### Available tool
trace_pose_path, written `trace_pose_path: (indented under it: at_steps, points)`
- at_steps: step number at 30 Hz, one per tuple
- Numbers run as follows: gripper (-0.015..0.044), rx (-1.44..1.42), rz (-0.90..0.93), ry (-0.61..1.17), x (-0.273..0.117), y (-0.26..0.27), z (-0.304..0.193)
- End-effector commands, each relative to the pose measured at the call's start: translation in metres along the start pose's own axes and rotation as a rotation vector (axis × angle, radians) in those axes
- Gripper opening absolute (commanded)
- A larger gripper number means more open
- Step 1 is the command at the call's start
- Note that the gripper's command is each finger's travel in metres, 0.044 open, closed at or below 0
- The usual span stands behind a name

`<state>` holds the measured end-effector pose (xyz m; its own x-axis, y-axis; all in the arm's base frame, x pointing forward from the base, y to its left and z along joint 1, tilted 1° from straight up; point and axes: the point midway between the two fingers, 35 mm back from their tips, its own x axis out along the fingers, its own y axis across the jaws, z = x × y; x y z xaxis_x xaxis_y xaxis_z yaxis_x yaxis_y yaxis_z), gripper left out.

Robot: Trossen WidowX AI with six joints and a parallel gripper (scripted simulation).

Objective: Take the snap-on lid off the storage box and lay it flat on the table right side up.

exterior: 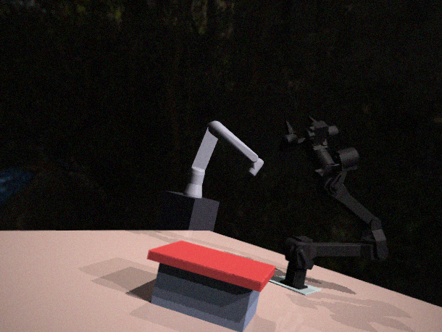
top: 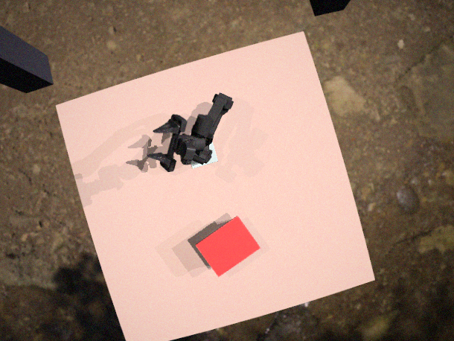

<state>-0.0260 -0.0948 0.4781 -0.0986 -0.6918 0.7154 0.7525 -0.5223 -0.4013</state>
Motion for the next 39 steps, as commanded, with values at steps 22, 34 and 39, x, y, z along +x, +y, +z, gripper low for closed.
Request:
trace_pose_path:
  at_steps: [22,34,39]
  points:
    - [0.0235,0.88,1.295,0.216,-0.069,0.26,0.083]
    - [0.0235,1.123,1.81,1.428,-0.205,0.325,0.085]
    - [0.0235,1.034,1.74,2.031,-0.25,0.323,0.083]
